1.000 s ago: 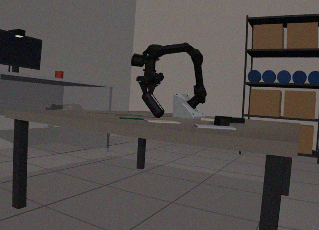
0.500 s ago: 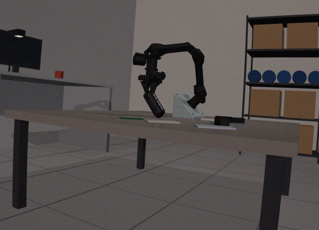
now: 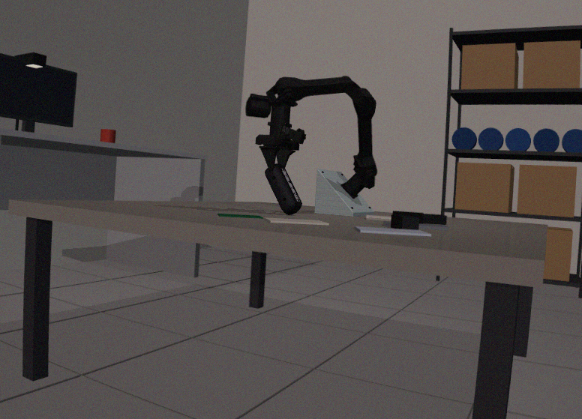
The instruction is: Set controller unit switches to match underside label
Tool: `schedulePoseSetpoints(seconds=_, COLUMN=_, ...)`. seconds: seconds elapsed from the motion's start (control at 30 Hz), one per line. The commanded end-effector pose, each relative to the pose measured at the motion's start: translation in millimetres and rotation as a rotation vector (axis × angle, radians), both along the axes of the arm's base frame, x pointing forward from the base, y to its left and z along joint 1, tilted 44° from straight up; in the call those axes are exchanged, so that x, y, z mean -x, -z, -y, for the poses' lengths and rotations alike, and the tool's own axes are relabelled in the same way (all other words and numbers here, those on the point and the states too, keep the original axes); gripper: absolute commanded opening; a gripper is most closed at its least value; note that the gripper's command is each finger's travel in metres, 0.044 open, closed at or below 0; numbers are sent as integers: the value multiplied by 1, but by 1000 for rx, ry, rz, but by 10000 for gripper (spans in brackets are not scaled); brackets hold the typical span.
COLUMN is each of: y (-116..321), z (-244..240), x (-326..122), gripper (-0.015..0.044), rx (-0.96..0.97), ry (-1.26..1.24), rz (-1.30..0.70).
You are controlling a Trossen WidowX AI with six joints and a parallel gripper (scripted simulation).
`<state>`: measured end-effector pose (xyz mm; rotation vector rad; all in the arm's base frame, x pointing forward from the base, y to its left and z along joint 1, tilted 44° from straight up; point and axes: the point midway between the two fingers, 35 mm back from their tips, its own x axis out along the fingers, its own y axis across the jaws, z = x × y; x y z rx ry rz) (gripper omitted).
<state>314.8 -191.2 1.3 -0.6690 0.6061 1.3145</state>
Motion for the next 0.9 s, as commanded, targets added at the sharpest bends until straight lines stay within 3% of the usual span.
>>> schedulePoseSetpoints(seconds=0.0, y=-4, z=-4, x=0, gripper=336, rx=-12, ry=8, rz=-2)
schedulePoseSetpoints(seconds=0.87, y=-22, z=-16, x=0, gripper=336, rx=-13, ry=8, rz=-2)
